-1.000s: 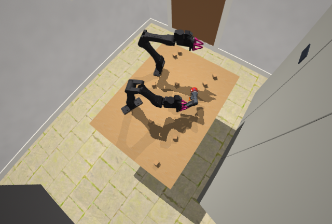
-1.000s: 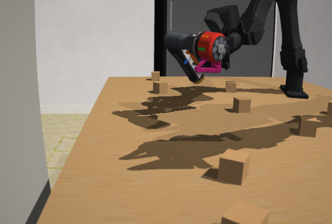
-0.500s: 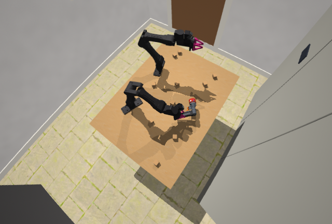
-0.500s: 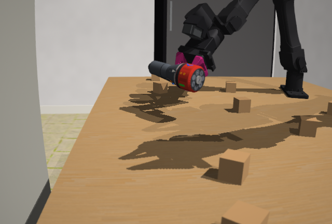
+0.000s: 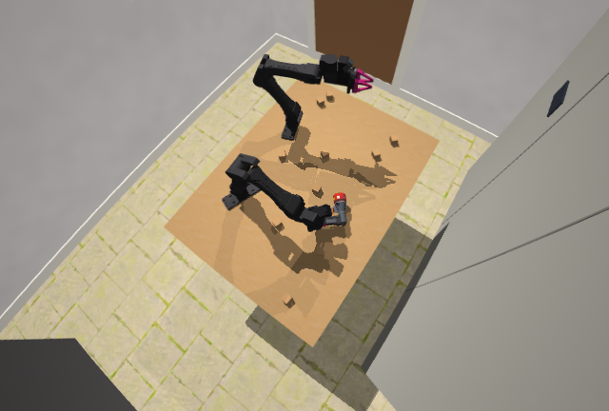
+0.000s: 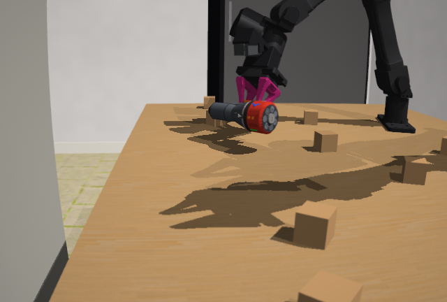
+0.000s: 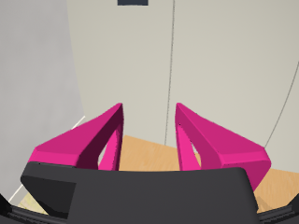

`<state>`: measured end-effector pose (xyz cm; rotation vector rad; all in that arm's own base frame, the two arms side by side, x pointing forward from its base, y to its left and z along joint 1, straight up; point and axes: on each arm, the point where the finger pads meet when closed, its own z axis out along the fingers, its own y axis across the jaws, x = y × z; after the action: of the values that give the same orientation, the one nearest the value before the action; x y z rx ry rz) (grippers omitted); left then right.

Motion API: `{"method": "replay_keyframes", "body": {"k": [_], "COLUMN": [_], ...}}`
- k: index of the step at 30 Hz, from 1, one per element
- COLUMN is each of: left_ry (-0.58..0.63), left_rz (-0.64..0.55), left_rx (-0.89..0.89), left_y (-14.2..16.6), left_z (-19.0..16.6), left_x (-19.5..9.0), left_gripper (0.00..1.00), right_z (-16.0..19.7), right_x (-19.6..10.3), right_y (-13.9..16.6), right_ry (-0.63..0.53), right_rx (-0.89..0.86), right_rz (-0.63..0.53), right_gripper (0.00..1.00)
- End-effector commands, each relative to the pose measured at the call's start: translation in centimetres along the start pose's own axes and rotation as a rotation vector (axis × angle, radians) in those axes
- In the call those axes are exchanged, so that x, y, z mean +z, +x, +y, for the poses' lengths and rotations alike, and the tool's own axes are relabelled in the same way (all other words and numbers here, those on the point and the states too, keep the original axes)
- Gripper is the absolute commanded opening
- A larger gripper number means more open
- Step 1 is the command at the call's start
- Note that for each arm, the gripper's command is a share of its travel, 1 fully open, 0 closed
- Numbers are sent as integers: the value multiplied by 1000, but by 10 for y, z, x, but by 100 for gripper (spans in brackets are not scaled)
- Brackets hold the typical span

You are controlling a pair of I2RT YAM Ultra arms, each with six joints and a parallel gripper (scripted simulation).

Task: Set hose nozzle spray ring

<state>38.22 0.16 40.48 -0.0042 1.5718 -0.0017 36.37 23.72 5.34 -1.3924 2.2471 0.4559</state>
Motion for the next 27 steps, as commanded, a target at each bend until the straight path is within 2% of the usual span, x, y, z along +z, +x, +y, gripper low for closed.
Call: {"method": "replay_keyframes", "body": {"k": [1,5,10,22,25,26,27], "left_ry": [7,7,7,7,7,7,7], "left_rz": [-94,-94,-94,-94,-94,-94,-94], "left_rx": [7,7,7,7,7,7,7], "left_y": [-39,-39,-39,-39,-39,-39,-39], "left_z": [-3,-3,-3,-3,-3,-3,-3], "left_x": [-12,-12,-12,-12,-12,-12,-12], "left_gripper": [37,37,37,37,37,37,37], "right_z": [9,6,-8,-4,2,10,4], "right_x": [-17,-28,-39,-39,-34,-28,-32], "right_y": [0,7,-12,-17,-9,7,-1], "right_ry": [-116,-149,-74,-74,-91,-114,-101], "right_rx": [-9,12,-8,-8,1,22,17], "right_rz": [39,67,-3,-12,6,37,23], "right_gripper": [36,36,36,36,36,36,36]}}
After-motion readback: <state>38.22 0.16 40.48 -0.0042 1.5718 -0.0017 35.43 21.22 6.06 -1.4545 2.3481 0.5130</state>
